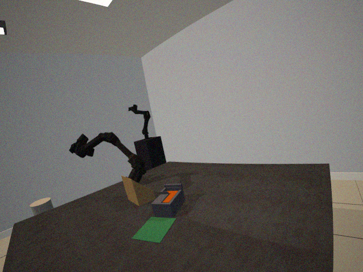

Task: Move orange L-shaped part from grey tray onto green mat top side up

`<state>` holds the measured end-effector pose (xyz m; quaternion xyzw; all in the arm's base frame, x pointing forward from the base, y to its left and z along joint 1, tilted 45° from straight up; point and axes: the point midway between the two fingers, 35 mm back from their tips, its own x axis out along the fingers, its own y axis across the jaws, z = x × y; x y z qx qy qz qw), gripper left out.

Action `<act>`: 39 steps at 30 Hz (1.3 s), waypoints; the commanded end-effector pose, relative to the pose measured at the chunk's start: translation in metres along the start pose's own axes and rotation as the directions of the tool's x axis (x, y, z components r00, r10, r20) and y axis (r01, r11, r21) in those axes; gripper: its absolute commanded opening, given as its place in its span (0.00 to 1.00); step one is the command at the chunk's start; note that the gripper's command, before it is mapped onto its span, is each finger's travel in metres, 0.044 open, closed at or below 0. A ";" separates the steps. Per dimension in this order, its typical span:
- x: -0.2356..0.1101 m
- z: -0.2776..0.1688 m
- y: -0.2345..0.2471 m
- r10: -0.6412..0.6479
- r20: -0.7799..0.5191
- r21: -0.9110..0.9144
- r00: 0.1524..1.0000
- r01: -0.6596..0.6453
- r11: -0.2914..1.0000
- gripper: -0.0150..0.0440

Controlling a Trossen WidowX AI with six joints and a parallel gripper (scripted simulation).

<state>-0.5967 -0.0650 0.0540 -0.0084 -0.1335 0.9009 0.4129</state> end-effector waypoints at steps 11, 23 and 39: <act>-0.099 0.033 0.060 0.318 0.003 -0.160 0.948 -0.314 0.936 0.56; -0.311 0.072 0.106 0.793 -0.049 -0.466 0.607 -0.716 0.519 0.56; -0.578 0.055 0.011 0.936 -0.345 -0.709 -0.068 -0.635 -0.308 0.56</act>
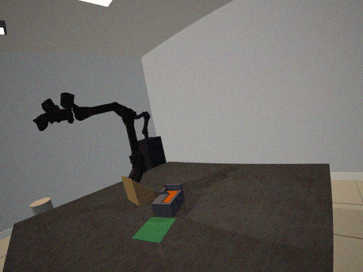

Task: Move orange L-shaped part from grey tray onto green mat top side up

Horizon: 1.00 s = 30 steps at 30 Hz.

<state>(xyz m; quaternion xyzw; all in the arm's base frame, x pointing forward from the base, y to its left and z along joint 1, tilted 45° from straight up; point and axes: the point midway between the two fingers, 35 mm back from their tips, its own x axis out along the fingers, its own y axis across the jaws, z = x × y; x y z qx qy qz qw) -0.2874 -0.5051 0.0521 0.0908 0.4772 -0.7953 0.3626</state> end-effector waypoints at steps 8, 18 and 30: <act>-0.138 0.038 0.139 0.477 0.036 -0.380 0.878 -0.430 0.819 0.56; -0.292 0.005 0.227 0.792 -0.126 -0.643 0.598 -0.657 0.394 0.56; -0.476 -0.101 0.248 0.845 -0.498 -0.707 0.197 -0.657 -0.263 0.56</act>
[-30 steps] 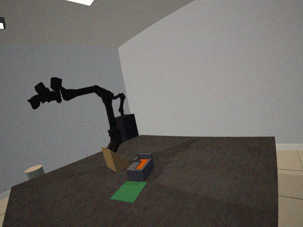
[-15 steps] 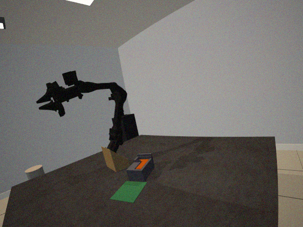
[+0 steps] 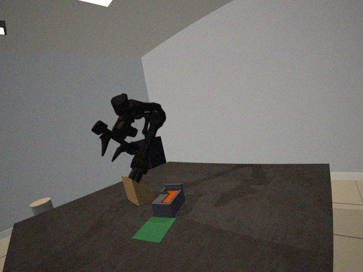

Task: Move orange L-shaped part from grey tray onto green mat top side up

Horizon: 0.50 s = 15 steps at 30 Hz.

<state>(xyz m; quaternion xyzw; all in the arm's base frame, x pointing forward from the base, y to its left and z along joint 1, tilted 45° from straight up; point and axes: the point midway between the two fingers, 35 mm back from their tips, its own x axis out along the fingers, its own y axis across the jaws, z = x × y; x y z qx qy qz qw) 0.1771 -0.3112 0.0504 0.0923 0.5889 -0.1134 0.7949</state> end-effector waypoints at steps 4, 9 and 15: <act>-0.020 0.010 0.129 0.338 -0.039 -0.193 0.940 -0.339 0.921 0.56; -0.048 -0.003 0.215 0.548 -0.122 -0.279 0.827 -0.559 0.781 0.56; -0.083 -0.030 0.284 0.701 -0.223 -0.306 0.678 -0.731 0.610 0.56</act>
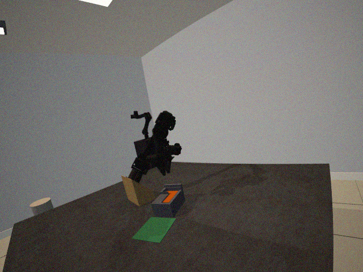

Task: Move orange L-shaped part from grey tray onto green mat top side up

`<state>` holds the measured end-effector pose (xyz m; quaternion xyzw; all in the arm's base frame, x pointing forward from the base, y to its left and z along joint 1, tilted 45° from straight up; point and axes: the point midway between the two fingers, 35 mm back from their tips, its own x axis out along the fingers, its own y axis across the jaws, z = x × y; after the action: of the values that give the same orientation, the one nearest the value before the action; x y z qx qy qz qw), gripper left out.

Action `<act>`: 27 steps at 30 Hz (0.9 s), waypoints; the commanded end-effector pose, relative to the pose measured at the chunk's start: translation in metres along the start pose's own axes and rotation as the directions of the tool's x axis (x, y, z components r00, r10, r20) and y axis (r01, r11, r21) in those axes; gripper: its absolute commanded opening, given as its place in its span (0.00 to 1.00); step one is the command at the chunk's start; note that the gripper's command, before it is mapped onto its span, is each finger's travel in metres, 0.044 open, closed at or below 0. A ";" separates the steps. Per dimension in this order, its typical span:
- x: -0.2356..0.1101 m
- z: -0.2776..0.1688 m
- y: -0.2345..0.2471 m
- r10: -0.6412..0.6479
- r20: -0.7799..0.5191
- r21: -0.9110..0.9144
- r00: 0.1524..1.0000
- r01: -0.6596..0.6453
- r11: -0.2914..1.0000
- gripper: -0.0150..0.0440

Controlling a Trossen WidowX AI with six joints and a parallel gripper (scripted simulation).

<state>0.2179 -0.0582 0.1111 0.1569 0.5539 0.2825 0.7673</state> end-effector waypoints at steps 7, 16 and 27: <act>0.007 -0.002 0.036 0.103 -0.011 -0.029 0.995 -0.103 0.994 0.56; 0.079 -0.002 0.044 0.104 -0.009 -0.030 0.995 -0.104 0.994 0.56; 0.085 -0.002 0.044 0.104 -0.009 -0.030 0.995 -0.104 0.994 0.56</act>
<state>0.2235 0.0249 0.0724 0.1713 0.5452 0.3302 0.7513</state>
